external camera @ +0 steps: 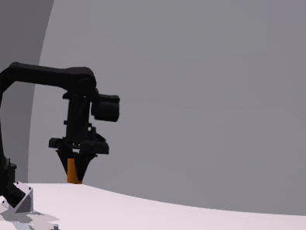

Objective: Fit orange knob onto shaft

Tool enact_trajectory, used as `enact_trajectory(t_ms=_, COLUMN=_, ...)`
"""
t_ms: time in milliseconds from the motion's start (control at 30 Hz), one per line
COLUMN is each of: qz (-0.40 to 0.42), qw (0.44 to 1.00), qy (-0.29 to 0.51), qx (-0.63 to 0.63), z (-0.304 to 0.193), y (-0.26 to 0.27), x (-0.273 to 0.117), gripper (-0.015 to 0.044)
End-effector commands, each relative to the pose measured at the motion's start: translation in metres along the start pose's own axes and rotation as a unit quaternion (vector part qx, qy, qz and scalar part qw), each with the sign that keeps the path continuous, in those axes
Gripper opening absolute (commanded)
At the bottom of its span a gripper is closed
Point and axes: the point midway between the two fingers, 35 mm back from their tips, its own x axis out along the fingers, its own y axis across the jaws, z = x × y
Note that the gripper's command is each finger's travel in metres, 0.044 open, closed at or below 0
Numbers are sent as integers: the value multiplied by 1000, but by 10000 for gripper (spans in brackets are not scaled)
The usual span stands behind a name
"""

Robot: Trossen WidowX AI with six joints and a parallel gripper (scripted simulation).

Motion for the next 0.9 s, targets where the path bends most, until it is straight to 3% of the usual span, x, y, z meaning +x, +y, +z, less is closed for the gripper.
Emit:
enact_trajectory(t_ms=0, qz=-5, qw=1000, qy=-1, qx=2, z=1, y=1, x=-3, gripper=0)
enact_trajectory(t_ms=867, qz=-289, qw=957, qy=-2, qx=-1, z=26, y=4, x=-56, gripper=0)
